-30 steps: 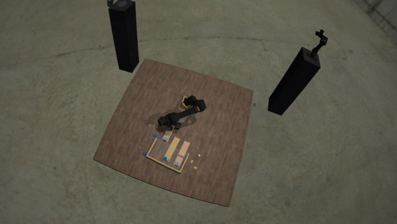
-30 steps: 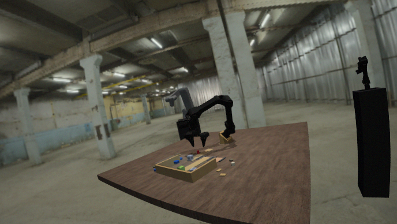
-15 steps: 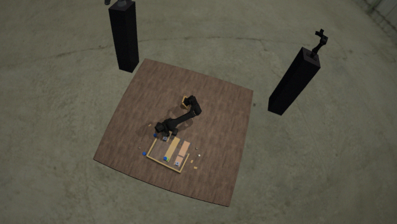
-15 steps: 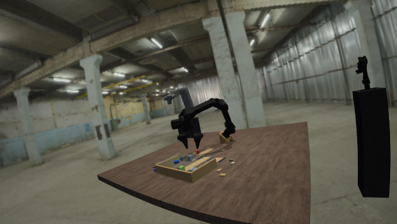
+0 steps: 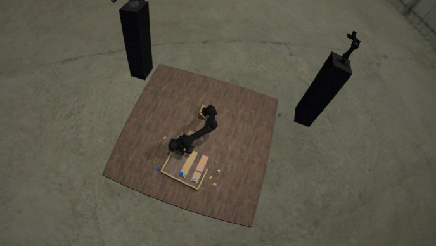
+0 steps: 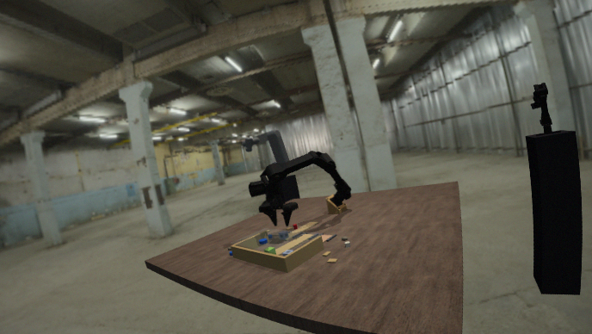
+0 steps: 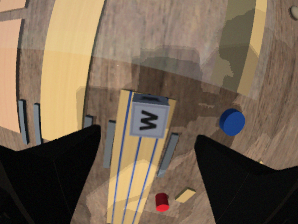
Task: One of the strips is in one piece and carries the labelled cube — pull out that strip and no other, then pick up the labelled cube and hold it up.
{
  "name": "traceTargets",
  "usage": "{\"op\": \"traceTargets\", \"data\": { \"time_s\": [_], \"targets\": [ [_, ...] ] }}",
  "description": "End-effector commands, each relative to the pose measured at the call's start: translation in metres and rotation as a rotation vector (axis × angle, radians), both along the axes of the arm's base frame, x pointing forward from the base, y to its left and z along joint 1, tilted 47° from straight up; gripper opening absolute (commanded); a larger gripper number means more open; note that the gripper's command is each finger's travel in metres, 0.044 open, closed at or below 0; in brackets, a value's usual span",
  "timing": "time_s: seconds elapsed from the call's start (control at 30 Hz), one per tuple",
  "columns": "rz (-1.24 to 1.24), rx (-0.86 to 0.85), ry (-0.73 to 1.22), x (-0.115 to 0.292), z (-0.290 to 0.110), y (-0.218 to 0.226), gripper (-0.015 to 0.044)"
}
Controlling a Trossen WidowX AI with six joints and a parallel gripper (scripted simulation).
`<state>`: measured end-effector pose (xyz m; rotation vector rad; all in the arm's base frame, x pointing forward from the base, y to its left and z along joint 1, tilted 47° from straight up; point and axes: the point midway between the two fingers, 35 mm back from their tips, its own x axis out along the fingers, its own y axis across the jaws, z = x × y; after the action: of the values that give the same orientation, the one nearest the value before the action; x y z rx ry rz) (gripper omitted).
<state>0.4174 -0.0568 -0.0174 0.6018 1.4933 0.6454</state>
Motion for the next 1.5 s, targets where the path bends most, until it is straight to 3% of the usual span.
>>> {"op": "traceTargets", "data": {
  "time_s": [0.0, 1.0, 1.1, 1.4, 1.47],
  "targets": [
    [-0.002, 0.008, 0.008, 0.0, -0.006, 0.006, 0.025],
    [-0.002, 0.011, 0.008, -0.002, -0.038, 0.038, 0.025],
    [0.001, 0.005, 0.007, -0.002, -0.037, 0.036, 0.0171],
    [0.001, 0.005, 0.007, -0.002, -0.037, 0.036, 0.0111],
    [0.001, 0.005, 0.007, -0.002, -0.037, 0.036, 0.0059]
  ]
}}
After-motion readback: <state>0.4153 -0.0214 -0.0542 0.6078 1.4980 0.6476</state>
